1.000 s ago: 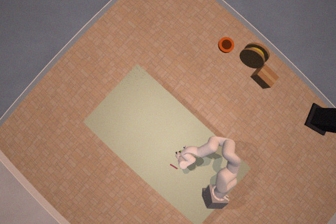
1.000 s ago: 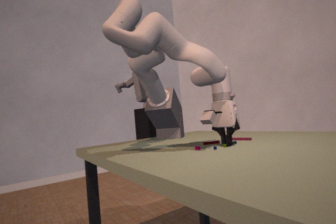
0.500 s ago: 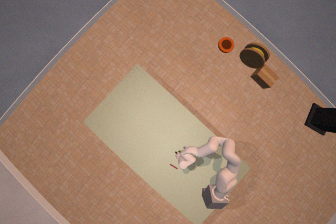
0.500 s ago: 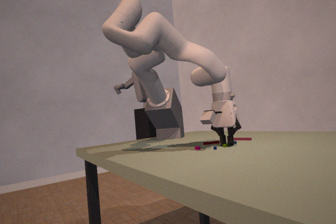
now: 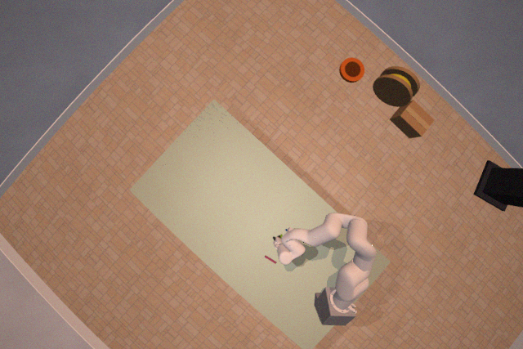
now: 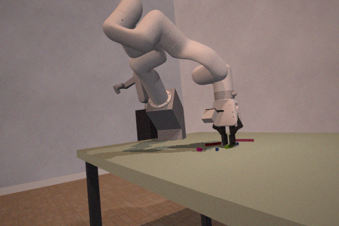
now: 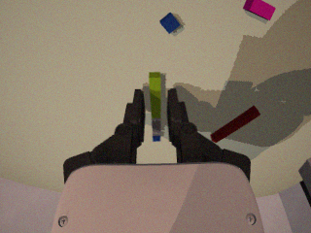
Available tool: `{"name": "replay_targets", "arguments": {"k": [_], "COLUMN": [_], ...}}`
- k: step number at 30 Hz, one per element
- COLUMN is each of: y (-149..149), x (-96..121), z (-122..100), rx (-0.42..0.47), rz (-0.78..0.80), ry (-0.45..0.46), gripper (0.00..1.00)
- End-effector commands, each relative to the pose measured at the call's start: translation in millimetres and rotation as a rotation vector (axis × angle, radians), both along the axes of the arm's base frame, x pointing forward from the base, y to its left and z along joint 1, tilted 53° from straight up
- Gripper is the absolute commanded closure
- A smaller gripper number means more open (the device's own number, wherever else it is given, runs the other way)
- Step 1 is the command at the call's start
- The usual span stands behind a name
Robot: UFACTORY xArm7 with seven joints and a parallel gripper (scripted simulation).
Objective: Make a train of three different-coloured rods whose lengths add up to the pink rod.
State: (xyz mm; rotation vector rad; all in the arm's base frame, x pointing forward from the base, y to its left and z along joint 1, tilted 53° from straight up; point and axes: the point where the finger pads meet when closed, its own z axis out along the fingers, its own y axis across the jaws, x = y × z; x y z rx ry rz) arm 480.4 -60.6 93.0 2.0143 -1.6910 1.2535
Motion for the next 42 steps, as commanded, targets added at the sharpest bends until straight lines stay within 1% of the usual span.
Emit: {"name": "replay_targets", "arguments": {"k": [1,8,10,16,22,23,42], "y": [15.9,40.5,40.5,52.0,54.4,54.4,54.4], "x": [-9.1,-26.6,-26.6,-34.8,-36.5,-36.5,-36.5], "z": [14.1,37.2,37.2,48.0,50.2,50.2,50.2], "rx": [0.001,0.001,0.001,0.001,0.001,0.001,0.001], "rz": [0.004,0.004,0.004,0.004,0.004,0.004,0.004], "ry": [-0.002,-0.002,-0.002,-0.002,-0.002,-0.002,-0.002], "gripper": [0.76,0.76,0.76,0.76,0.76,0.0,0.0]}}
